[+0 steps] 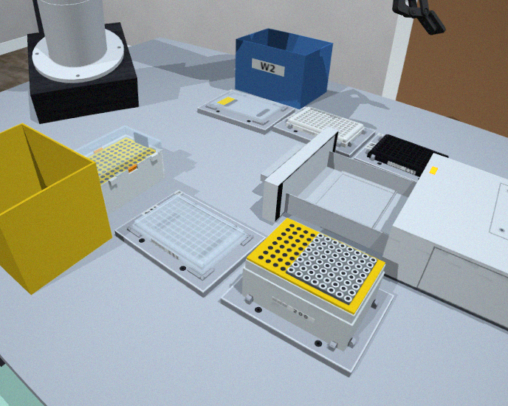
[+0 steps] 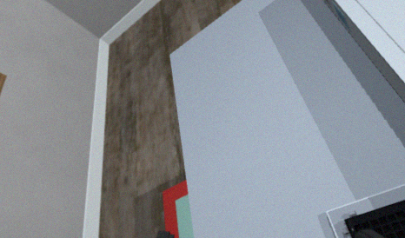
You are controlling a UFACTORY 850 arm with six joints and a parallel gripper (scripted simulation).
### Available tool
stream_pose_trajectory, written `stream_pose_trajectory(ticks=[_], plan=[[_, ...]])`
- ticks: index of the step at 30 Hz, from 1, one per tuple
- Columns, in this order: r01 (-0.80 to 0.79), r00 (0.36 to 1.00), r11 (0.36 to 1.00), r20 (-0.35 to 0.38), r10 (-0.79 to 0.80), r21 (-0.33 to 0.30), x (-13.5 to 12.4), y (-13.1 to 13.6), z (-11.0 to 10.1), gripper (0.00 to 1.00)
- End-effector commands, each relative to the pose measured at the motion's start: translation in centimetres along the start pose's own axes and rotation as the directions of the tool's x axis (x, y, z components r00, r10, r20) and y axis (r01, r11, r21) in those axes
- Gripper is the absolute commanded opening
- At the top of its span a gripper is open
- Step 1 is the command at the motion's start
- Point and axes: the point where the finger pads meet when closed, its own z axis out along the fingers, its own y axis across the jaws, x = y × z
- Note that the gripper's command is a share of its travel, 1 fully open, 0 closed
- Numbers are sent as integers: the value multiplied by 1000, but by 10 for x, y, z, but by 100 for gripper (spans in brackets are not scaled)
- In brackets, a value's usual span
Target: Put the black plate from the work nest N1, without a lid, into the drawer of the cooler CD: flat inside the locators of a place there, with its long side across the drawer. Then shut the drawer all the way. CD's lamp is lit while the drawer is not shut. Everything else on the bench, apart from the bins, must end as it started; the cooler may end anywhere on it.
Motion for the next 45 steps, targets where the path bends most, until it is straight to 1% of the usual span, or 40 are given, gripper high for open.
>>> stream_pose_trajectory(ticks=[1,2,4,6,8,10,13,15,17,19,22,23,25,26,28,31,33,34,36,38,40,42,45], plan=[[14,999,1000,44,-13,-10,-6,7,-8,100],[14,999,1000,44,-13,-10,-6,7,-8,100],[40,994,999,99,-36,-38,-11,13,-15,100],[43,994,998,107,-39,-42,-15,19,-21,100],[43,994,998,107,-39,-42,-16,20,-22,100],[72,985,995,160,-60,-71,-20,27,-28,100],[76,984,994,168,-63,-75,-25,35,-36,100],[76,984,994,168,-63,-75,-25,35,-36,100],[108,972,989,220,-82,-105,-29,42,-42,100],[108,972,989,220,-82,-105,-29,42,-42,100],[113,970,988,228,-85,-110,-34,51,-52,100],[113,970,988,228,-85,-110,-34,51,-52,100],[146,956,979,276,-102,-141,-37,58,-58,100],[152,953,978,285,-105,-146,-39,61,-61,100],[152,953,978,285,-105,-146,-42,68,-68,100],[152,953,978,285,-105,-146,-42,69,-68,100],[187,936,966,331,-120,-179,-45,76,-75,100],[193,933,964,339,-122,-184,-46,79,-78,100],[193,933,964,339,-122,-184,-46,79,-78,100],[193,933,964,339,-122,-184,-49,86,-85,100],[193,933,964,339,-122,-184,-49,87,-86,100],[229,914,949,383,-133,-217,-51,94,-93,100],[236,910,946,391,-135,-223,-55,104,-103,100]])
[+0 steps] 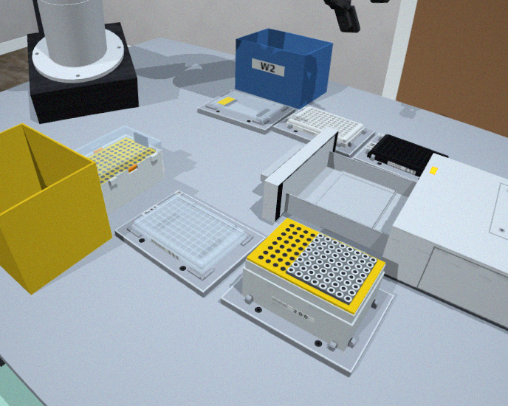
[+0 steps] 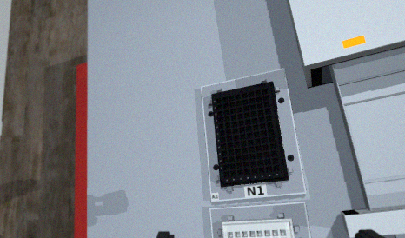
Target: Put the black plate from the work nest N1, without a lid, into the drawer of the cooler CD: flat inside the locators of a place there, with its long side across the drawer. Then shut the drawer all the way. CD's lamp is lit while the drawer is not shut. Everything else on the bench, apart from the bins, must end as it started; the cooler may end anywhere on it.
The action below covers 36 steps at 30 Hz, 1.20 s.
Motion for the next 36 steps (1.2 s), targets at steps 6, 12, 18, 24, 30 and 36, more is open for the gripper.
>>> stream_pose_trajectory(ticks=[6,12,18,24,30,36], plan=[[50,996,994,82,-42,-93,-20,30,-16,100],[50,996,994,82,-42,-93,-27,41,-22,100],[81,990,985,130,-62,-152,-41,64,-34,100],[108,983,974,168,-74,-201,-45,71,-39,100],[114,981,971,176,-77,-212,-54,87,-48,100],[147,971,951,221,-87,-273,-63,107,-60,100]])
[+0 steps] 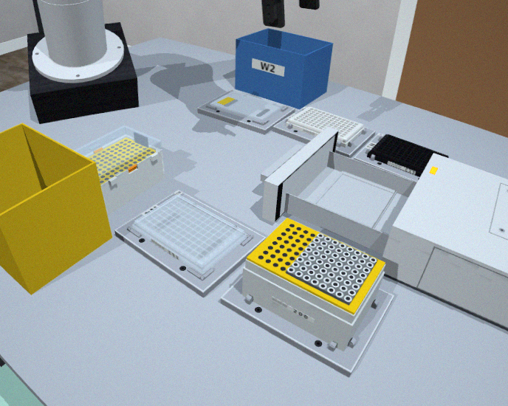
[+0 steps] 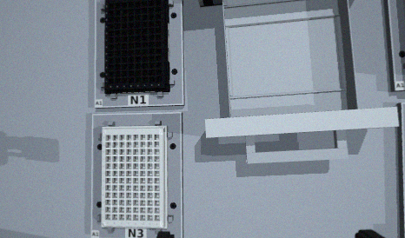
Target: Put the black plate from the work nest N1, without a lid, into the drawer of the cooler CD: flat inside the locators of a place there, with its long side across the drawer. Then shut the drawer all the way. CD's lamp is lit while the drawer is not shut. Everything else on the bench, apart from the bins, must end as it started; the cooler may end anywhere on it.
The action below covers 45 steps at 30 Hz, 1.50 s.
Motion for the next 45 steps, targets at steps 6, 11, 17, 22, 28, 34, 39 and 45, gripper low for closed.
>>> stream_pose_trajectory(ticks=[6,11,17,22,28,34,39,45], plan=[[14,1000,998,21,-13,-53,-15,23,-7,100],[36,998,992,61,-29,-125,-28,43,-13,100],[36,998,992,61,-29,-125,-31,49,-15,100],[36,998,992,61,-29,-125,-31,49,-15,100],[36,998,992,61,-29,-125,-31,49,-15,100],[102,993,987,70,-95,-121,-25,50,-7,88],[234,971,966,85,-225,-110,-13,52,9,88],[391,918,915,102,-382,-95,2,55,29,88]])
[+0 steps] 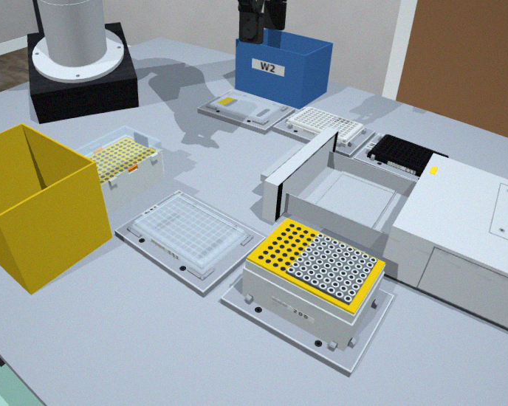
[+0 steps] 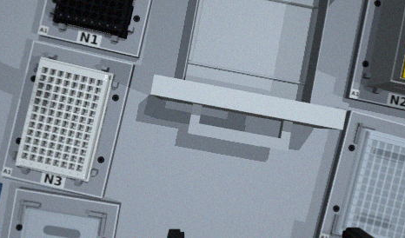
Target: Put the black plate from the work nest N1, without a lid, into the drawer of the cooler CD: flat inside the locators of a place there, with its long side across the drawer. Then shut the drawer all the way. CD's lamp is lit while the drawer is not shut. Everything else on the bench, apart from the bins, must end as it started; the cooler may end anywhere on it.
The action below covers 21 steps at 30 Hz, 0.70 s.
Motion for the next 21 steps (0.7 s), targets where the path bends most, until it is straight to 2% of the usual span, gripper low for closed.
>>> stream_pose_trajectory(ticks=[1,10,12,18,21], plan=[[188,982,982,0,-188,7,20,5,22,88],[470,883,883,-2,-470,7,48,12,56,88],[470,883,883,-2,-470,7,48,12,56,88],[636,772,772,-3,-636,7,66,17,78,88],[709,705,705,-4,-709,6,66,17,78,88]])
